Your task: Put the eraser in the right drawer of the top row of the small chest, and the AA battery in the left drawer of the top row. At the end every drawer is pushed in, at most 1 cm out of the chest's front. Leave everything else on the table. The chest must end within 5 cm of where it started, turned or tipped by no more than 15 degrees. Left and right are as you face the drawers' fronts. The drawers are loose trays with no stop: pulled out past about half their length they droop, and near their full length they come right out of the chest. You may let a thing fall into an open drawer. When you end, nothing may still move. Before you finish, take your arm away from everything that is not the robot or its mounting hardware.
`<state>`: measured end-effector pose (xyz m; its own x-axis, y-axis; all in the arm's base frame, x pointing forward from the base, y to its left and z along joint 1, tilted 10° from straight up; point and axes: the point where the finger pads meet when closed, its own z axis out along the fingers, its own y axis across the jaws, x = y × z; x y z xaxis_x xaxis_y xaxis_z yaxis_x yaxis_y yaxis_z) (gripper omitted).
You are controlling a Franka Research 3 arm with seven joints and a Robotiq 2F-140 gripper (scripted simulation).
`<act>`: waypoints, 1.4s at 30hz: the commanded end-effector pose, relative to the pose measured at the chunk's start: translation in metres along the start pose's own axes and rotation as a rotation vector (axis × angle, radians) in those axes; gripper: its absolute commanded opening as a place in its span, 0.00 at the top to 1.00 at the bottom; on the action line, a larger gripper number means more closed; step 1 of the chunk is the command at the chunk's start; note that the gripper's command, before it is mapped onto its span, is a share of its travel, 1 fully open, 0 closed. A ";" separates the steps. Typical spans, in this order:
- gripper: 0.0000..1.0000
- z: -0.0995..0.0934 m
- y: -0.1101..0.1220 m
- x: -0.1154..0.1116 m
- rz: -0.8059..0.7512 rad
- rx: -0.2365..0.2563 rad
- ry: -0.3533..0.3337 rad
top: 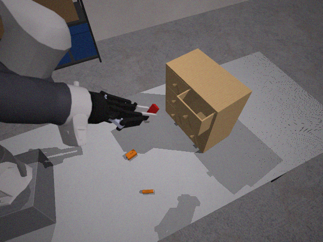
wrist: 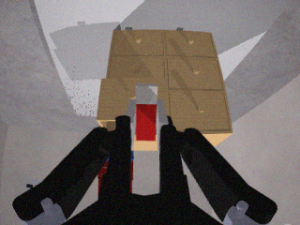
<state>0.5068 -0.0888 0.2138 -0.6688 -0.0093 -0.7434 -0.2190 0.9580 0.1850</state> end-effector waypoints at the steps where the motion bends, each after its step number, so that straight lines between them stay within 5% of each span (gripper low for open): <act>1: 0.89 0.000 0.001 0.000 -0.021 -0.003 -0.004; 42: 0.89 0.000 0.001 0.002 -0.022 -0.005 -0.107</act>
<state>0.5045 -0.0895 0.2121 -0.5976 0.0234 -0.8014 -0.2172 0.9575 0.1899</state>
